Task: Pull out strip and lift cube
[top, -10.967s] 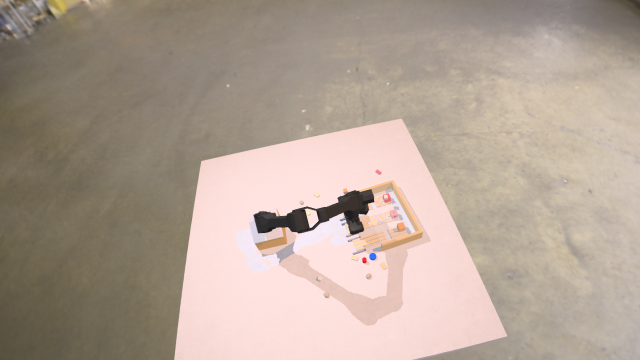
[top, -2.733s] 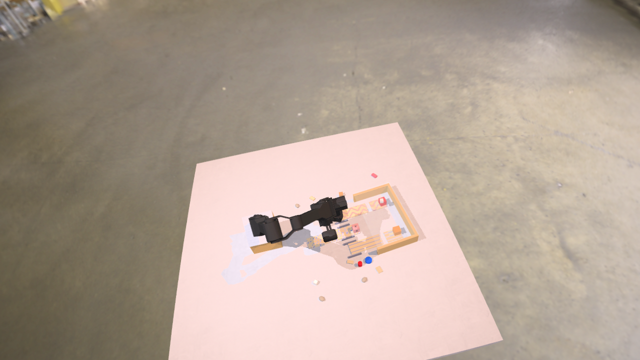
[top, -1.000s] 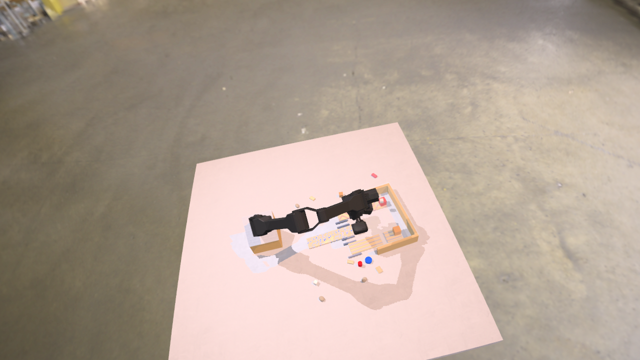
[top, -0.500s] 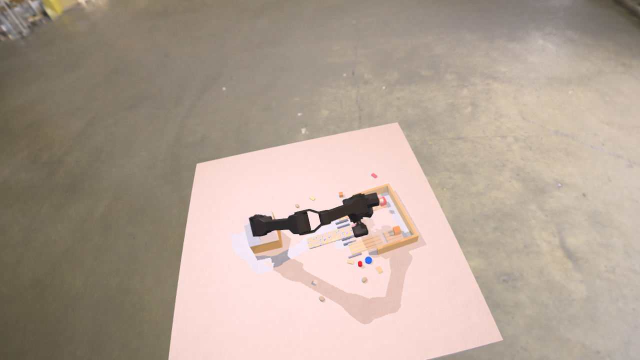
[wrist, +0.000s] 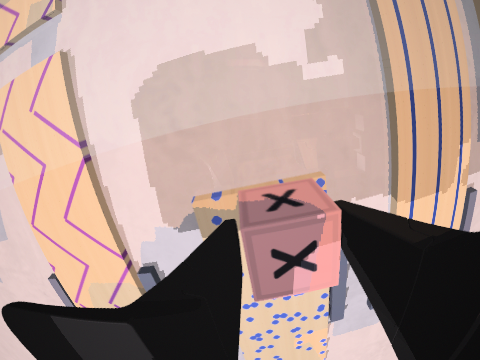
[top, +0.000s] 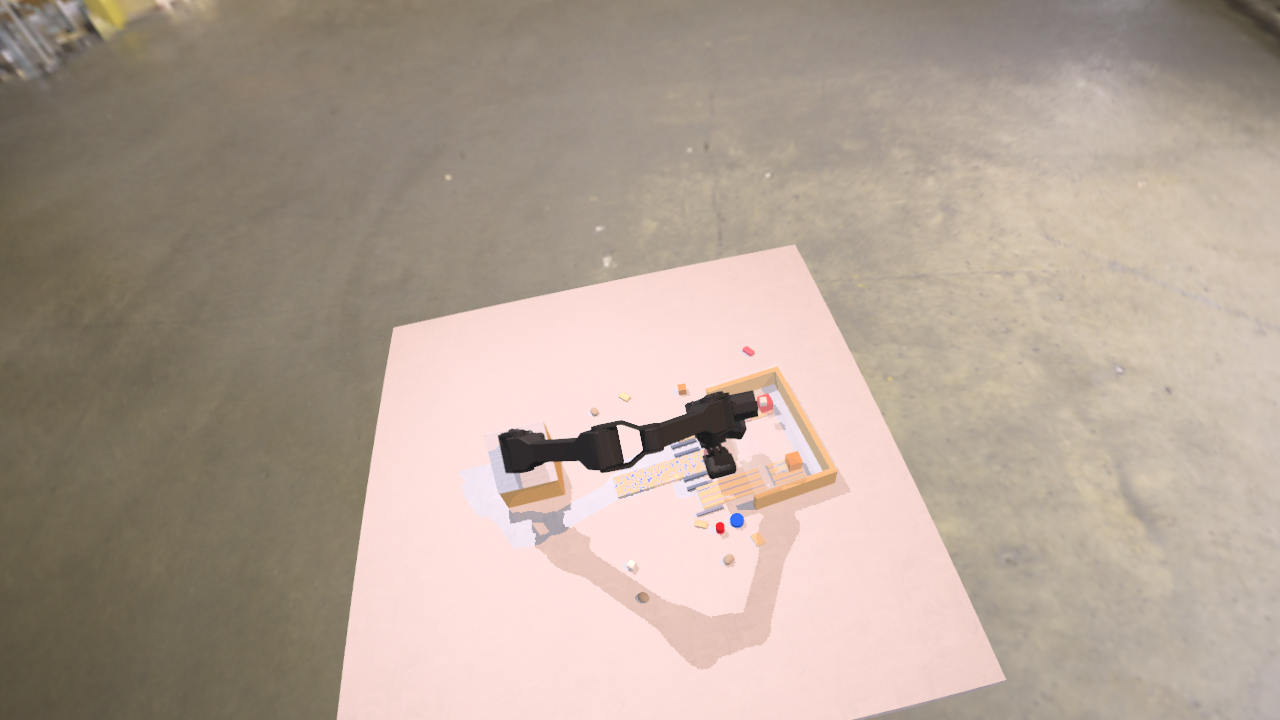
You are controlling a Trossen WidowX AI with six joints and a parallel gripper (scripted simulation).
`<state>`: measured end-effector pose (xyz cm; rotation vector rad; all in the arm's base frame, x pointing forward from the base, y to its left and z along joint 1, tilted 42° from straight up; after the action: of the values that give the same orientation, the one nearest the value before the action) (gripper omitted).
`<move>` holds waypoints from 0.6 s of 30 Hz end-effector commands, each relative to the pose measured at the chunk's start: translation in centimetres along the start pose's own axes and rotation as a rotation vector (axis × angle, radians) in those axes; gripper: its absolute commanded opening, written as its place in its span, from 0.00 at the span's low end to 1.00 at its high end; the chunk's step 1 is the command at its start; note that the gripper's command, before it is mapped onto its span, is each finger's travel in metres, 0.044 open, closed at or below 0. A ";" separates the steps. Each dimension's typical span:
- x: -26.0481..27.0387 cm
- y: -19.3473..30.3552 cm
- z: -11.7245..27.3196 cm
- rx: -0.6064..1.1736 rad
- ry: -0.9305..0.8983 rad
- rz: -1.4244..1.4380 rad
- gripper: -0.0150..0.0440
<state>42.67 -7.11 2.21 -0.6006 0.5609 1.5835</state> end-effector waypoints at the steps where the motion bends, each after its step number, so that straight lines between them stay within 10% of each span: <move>1: 0.0 0.0 0.0 0.000 0.000 0.000 0.51; 18: 0.8 2.6 2.2 0.002 -0.002 0.006 0.25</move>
<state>41.04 -6.16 3.00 -0.5975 0.5613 1.5832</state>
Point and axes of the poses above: the point midway between the two fingers, 35 mm back from their tips, its own z axis back along the fingers, its own x axis across the jaws, y = z × x, the point moved 4 cm from there along z, back along the fingers, and after that the axes turned 2 degrees about z, right-handed, at the moved point
